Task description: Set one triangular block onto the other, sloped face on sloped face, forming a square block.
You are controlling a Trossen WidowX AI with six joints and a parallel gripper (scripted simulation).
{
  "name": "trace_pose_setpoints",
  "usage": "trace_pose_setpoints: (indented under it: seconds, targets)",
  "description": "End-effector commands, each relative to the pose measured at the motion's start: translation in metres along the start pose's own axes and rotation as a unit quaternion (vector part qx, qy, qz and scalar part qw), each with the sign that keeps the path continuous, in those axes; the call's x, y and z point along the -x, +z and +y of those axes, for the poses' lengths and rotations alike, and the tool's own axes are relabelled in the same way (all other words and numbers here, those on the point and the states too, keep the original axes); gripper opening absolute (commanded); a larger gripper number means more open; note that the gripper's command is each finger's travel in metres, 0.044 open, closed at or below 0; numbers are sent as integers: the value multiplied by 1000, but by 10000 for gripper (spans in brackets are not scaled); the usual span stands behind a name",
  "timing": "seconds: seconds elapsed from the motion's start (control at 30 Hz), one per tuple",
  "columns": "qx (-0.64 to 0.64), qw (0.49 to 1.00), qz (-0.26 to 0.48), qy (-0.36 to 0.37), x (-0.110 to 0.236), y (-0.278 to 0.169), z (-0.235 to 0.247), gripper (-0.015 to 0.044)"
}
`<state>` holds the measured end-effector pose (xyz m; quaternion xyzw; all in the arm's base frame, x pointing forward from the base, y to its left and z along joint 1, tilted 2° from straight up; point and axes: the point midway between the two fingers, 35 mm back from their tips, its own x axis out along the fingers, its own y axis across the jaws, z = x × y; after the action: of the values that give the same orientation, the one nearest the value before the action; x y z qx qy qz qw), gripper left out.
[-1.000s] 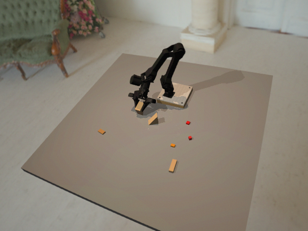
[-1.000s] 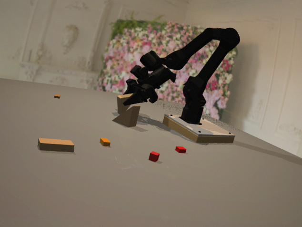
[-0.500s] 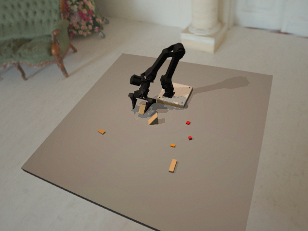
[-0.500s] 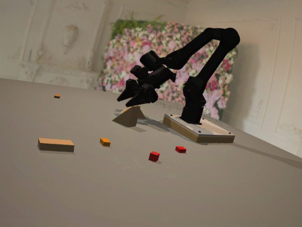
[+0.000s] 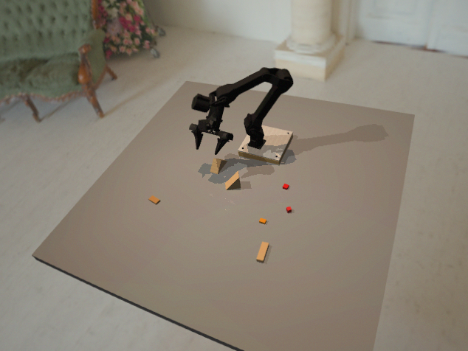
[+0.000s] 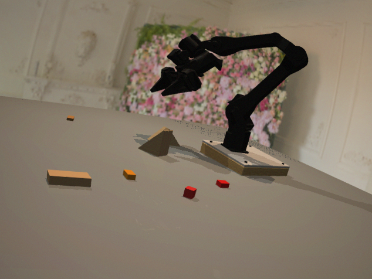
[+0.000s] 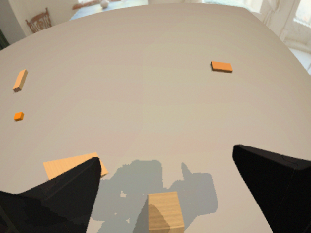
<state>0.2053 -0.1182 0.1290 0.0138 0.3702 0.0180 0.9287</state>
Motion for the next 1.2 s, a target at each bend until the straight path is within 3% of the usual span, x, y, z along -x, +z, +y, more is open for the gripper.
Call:
trace_pose_setpoints:
  seconds: [0.0, 0.3, 0.63, 0.9, 1.17]
  targets:
    - [-26, 998, 59, 21, -10, 0, 1, 440]
    - [-68, 939, 333, 56, -38, -5, 6, 440]
    - [1, 798, 603, -1, -55, 0, 5, 440]
    - [10, 786, 619, -7, -58, -3, 5, 440]
    - [5, 776, 631, -5, -71, -52, 2, 440]
